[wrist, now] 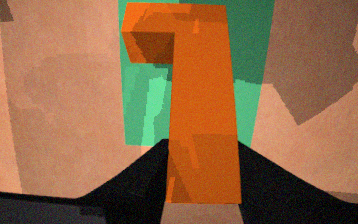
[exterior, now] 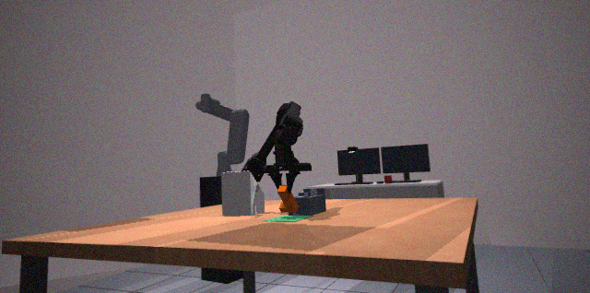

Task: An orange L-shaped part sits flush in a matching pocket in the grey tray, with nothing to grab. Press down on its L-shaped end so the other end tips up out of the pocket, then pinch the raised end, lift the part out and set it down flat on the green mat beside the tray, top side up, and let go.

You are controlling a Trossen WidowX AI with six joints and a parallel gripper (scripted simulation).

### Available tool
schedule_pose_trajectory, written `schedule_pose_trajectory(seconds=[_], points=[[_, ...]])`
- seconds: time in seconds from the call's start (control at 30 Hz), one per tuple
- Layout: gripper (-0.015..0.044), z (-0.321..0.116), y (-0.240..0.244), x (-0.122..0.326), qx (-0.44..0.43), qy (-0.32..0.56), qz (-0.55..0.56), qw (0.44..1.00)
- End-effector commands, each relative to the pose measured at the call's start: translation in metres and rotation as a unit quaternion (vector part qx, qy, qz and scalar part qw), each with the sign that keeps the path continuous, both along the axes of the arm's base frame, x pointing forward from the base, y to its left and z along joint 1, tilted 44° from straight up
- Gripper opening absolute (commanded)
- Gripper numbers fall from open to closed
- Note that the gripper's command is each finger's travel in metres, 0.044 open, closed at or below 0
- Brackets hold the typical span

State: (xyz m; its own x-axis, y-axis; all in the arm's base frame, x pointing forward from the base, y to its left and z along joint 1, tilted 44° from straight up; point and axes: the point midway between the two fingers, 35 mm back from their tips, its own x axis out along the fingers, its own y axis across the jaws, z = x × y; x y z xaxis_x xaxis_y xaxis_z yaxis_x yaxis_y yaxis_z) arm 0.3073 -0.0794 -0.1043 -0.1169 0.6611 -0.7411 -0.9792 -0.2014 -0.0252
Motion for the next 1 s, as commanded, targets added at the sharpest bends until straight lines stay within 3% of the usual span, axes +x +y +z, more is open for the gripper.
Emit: schedule_pose_trajectory(seconds=[0.0,0.83,0.97], points=[[0.0,-0.0051,0.0058,-0.0022,0.002,0.004,-0.003,1.0],[0.0,-0.0098,0.0099,-0.0033,0.002,0.002,0.001,1.0],[0.0105,-0.0098,0.0099,-0.0033,0.002,0.002,0.001,1.0]])
